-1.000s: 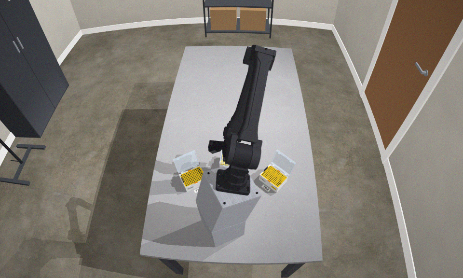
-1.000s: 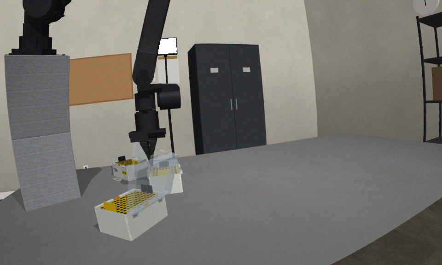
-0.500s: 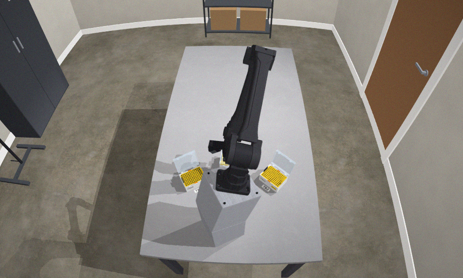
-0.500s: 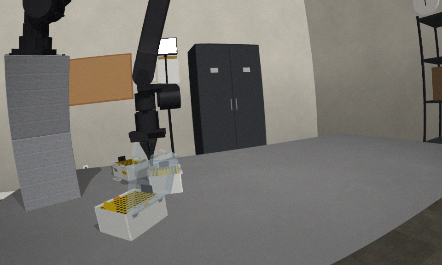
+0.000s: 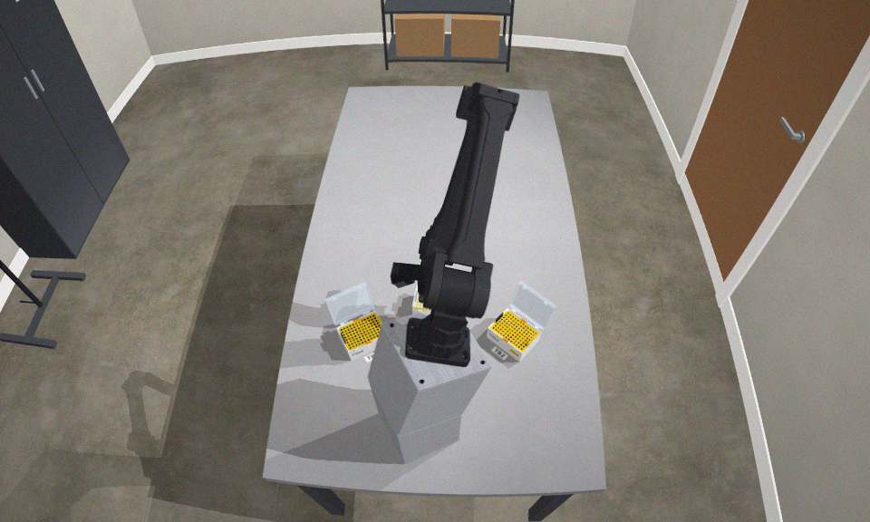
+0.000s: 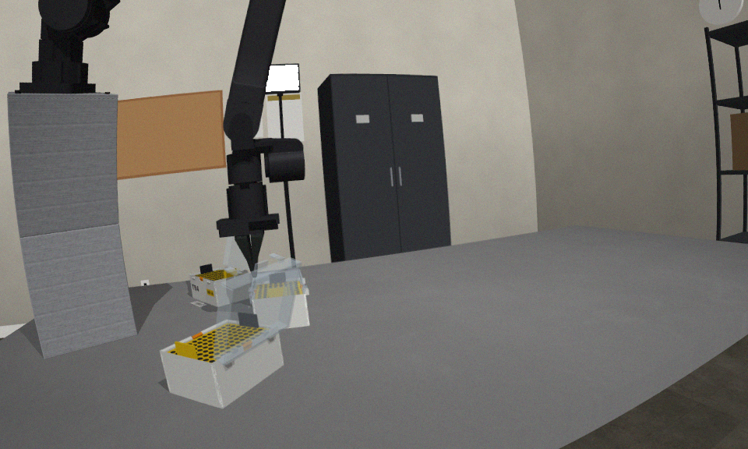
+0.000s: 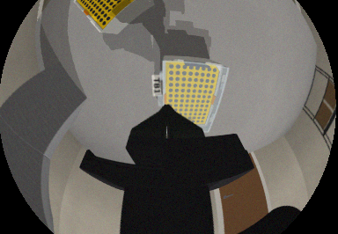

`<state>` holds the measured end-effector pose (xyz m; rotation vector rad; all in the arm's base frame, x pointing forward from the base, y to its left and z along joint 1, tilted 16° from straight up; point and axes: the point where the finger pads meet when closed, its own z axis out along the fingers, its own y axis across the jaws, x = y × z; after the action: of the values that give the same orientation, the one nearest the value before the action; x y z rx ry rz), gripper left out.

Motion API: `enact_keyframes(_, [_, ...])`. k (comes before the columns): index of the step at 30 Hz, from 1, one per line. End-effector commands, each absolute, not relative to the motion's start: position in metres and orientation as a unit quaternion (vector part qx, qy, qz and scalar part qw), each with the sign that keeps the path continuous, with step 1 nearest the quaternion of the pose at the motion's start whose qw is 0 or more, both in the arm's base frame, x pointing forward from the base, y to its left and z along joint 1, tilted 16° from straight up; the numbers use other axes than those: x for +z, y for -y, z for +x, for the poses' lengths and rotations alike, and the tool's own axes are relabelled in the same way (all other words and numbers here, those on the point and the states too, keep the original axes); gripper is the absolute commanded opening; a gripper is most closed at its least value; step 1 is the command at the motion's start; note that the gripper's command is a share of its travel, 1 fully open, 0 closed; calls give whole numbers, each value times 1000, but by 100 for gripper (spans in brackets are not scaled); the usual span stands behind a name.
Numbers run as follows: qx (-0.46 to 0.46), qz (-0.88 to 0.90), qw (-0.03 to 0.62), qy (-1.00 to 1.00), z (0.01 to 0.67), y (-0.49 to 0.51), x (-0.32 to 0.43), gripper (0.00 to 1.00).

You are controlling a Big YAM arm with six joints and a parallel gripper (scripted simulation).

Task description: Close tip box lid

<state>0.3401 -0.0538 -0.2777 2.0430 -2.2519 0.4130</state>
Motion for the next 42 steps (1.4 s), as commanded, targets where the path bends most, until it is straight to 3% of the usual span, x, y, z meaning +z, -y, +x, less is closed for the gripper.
enact_keyframes(1, [135, 666, 31, 733, 339, 47, -262, 0])
enact_keyframes(42, [137, 664, 32, 734, 339, 43, -233, 0])
